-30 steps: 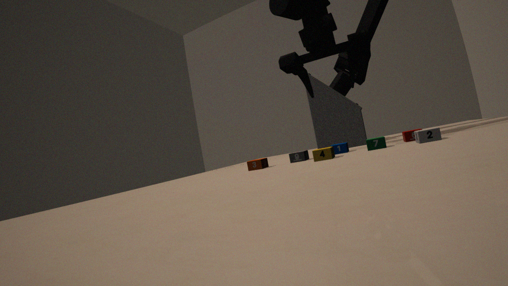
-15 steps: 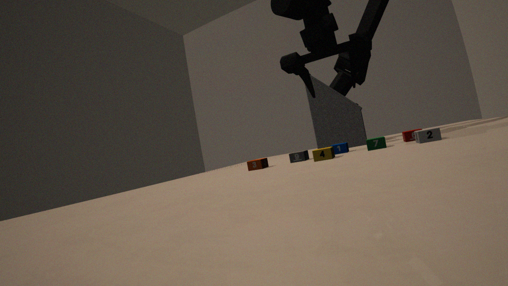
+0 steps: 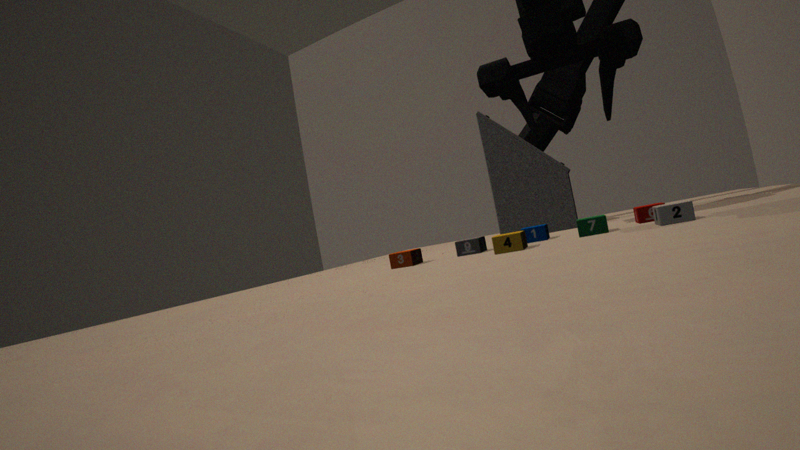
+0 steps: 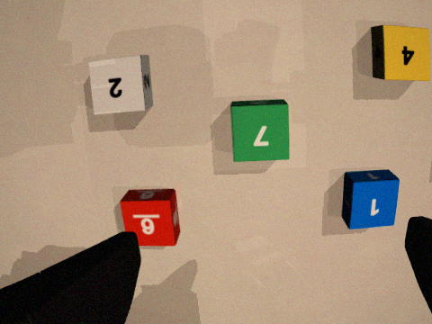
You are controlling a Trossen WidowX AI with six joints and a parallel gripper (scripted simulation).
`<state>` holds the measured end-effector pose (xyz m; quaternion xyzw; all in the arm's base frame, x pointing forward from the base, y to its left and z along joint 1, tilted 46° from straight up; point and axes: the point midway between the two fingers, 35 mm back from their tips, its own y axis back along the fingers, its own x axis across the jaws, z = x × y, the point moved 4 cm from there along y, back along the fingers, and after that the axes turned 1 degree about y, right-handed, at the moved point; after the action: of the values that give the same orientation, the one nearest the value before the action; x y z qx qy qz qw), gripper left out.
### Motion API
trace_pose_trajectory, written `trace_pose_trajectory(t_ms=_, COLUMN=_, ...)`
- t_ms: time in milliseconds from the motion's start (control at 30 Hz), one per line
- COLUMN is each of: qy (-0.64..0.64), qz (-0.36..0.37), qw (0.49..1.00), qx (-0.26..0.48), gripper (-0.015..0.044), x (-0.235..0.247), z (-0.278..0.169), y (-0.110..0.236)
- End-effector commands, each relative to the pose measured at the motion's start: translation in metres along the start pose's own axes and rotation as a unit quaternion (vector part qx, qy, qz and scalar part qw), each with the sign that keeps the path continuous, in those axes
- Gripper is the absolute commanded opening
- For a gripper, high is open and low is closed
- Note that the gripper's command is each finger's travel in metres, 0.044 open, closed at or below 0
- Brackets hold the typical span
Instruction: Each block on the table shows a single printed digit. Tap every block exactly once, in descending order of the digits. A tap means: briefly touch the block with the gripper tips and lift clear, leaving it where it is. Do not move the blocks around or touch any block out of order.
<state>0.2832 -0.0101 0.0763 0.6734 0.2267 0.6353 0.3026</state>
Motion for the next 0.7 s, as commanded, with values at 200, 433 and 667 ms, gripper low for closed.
trace_pose_trajectory(t_ms=200, qy=-0.002, qz=0.001, qw=1.000, qx=0.001, gripper=0.0400, x=0.001, z=0.000, y=0.000)
trace_pose_trajectory(t_ms=433, qy=0.002, qz=0.001, qw=1.000, qx=-0.001, gripper=0.0400, x=0.017, z=-0.007, y=0.000)
trace_pose_trajectory(t_ms=667, qy=-0.002, qz=0.003, qw=1.000, qx=0.001, gripper=0.0400, x=0.062, z=-0.037, y=0.000)
